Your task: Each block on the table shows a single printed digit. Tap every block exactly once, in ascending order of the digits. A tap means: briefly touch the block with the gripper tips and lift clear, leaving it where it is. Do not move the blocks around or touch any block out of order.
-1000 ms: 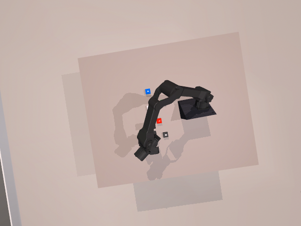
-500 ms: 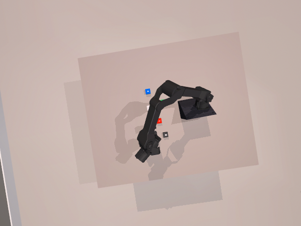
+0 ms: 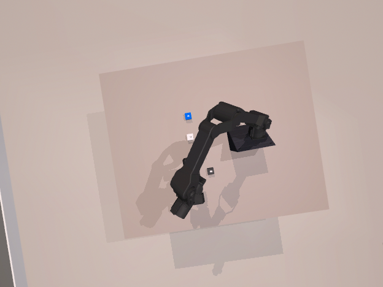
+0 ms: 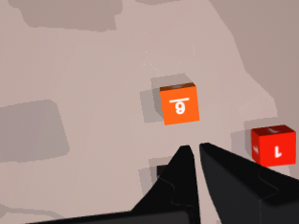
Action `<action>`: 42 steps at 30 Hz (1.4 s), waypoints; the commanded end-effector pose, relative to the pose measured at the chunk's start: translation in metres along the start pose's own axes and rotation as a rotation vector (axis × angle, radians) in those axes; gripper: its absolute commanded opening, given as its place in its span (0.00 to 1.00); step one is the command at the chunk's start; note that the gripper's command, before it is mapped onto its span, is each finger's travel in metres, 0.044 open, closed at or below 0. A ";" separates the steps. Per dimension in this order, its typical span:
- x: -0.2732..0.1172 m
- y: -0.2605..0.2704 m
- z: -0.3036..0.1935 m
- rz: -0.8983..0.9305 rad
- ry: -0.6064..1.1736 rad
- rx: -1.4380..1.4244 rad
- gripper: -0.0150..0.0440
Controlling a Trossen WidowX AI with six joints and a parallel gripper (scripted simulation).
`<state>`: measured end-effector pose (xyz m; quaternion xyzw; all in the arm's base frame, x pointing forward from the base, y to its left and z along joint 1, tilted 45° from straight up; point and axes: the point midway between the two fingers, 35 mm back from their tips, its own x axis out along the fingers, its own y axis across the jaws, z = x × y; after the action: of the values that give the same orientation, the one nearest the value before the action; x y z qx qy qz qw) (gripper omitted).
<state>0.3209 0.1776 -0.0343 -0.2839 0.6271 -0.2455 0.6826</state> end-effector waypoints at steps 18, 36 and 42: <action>0.003 -0.175 -0.014 -0.015 0.021 0.004 0.29; 0.090 -0.177 -0.016 -0.018 0.020 0.005 0.29; 0.099 -0.178 -0.016 -0.019 0.020 0.005 0.29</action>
<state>0.3192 -0.0141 0.0223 -0.2811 0.6287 -0.2563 0.6782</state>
